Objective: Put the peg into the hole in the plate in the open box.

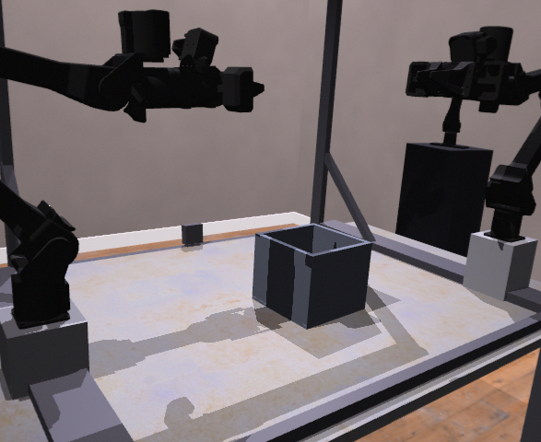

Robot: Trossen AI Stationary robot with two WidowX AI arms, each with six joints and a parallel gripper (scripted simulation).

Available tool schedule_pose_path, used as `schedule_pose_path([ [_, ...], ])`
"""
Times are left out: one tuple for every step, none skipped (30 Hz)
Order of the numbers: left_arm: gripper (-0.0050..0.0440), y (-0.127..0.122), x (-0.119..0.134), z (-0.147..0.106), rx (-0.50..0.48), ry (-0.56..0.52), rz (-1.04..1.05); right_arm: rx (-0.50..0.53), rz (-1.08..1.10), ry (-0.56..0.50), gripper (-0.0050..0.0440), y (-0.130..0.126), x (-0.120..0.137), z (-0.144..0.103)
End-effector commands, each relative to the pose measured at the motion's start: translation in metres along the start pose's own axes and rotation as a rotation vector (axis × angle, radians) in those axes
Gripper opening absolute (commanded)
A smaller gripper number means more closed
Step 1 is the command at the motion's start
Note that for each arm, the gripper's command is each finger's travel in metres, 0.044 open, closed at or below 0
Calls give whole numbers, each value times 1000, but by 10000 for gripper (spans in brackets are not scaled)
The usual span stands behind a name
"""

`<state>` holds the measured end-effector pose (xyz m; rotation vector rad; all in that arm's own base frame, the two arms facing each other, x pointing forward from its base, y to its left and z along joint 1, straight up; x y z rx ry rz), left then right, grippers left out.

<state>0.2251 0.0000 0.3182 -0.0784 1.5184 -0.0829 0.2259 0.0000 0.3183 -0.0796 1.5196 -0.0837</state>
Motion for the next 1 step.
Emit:
schedule_pose_path([
  [114,0,2,0,3,7,2,8,-2,-17,105,-2,-6,-1],
])
Point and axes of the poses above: on each arm, the point midway between the two fingers, 35 mm back from their tips, its own z axis out along the fingers, its own y axis across the jaws, x = y × z, the point moved 9 cm from there along -z, back along the fingers, and after that the axes turned 6 degrees about -z, right-handed, at the moved point
